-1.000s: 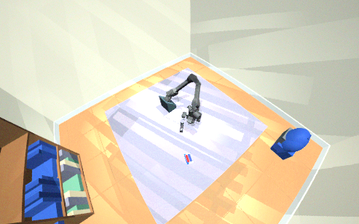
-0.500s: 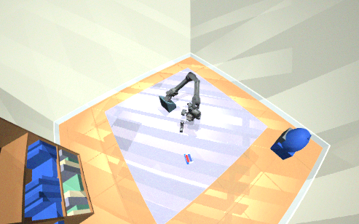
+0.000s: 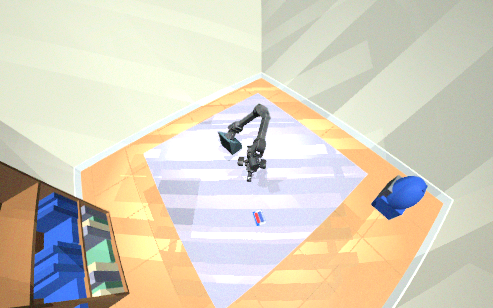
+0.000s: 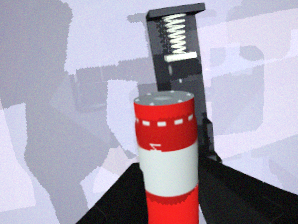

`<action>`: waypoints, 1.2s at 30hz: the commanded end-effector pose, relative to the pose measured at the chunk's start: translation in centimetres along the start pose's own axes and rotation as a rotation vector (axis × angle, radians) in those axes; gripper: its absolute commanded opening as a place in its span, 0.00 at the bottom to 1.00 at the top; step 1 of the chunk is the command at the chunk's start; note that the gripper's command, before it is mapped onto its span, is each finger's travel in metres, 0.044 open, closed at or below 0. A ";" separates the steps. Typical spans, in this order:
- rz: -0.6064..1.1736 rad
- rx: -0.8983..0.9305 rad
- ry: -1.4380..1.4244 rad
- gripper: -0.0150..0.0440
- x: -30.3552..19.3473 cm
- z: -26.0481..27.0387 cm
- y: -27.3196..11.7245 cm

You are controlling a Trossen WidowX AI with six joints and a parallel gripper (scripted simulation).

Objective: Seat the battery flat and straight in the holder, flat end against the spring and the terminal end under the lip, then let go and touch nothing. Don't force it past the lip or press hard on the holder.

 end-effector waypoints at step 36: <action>0.294 -0.050 -0.071 0.36 3.1 -1.5 3.8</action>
Point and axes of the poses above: the point midway between the two fingers, 35 mm back from their tips, its own y axis out along the fingers, its own z axis across the jaws, x = y × z, the point moved 6 cm from there along -y, back along the fingers, and after that the axes turned 5 degrees about y, right-handed, at the moved point
